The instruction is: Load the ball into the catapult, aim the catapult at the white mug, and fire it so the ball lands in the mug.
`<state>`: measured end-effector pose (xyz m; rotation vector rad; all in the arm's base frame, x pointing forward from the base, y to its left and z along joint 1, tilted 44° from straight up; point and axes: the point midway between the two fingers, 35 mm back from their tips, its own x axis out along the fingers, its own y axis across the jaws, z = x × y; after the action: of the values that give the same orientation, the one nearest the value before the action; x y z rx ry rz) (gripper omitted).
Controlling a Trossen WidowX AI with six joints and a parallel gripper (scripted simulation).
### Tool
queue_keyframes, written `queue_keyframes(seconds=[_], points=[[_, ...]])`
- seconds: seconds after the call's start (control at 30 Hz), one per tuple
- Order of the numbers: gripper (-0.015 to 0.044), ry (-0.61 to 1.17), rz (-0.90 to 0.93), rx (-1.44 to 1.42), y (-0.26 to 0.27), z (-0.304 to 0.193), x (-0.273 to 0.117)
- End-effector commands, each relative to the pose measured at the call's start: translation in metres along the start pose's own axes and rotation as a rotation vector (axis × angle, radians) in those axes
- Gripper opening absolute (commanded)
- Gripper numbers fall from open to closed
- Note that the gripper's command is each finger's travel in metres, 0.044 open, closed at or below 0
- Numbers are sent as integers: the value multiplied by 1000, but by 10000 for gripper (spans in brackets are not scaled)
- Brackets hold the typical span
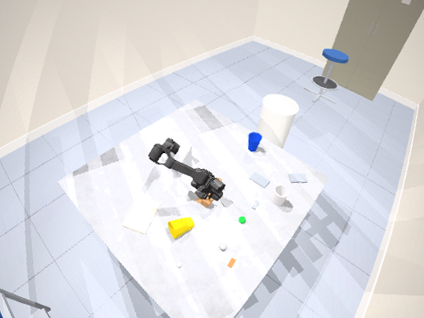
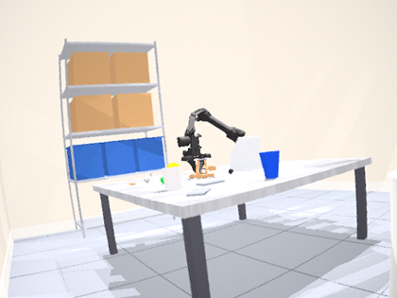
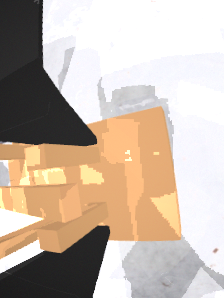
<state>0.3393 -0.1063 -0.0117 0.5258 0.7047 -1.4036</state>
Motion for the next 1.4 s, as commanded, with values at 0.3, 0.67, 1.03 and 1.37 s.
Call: queue_keyframes(seconds=[0.3,0.67,1.03,1.37], points=[[0,5,2,-51,6,-9,-51],[0,16,8,-430,37,-77,-53],[0,11,9,-805,62,-156,-51],[0,8,8,-889,71,-180,-50]])
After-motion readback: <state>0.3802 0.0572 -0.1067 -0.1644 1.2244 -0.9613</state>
